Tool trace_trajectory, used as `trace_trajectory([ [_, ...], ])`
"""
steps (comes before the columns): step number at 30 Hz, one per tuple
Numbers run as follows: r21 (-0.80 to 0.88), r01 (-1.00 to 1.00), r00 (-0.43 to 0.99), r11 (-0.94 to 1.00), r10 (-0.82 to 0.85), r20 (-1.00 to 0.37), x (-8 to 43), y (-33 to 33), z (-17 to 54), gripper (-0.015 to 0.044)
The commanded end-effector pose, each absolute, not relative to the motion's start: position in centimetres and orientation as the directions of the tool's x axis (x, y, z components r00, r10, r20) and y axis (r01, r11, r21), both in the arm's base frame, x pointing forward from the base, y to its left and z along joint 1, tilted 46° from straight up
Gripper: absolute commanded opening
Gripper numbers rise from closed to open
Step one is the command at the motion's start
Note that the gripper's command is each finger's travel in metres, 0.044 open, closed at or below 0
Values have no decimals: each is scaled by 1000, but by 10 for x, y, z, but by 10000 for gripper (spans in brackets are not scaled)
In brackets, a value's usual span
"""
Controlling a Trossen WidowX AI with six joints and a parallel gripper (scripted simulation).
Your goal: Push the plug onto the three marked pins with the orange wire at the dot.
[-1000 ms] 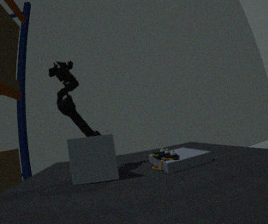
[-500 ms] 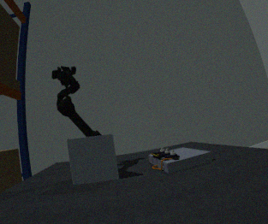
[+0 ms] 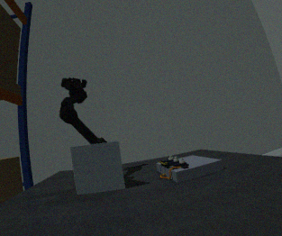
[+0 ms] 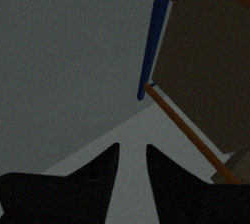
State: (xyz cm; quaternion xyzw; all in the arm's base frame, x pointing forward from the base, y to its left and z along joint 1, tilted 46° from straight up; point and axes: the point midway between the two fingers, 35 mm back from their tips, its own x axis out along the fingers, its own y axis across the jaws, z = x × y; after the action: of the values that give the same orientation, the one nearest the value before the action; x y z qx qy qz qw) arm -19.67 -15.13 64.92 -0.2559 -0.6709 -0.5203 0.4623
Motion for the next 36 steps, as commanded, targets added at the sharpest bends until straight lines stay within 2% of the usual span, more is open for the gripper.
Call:
trace_trajectory([
  [1, 405, 832, -399, 380, -99, 912, -183, -132, 655, 115],
  [19, 122, 809, -195, 575, 67, 978, -115, -56, 666, 115],
  [36, -162, 715, 41, 680, 190, 981, -35, 3, 658, 115],
])
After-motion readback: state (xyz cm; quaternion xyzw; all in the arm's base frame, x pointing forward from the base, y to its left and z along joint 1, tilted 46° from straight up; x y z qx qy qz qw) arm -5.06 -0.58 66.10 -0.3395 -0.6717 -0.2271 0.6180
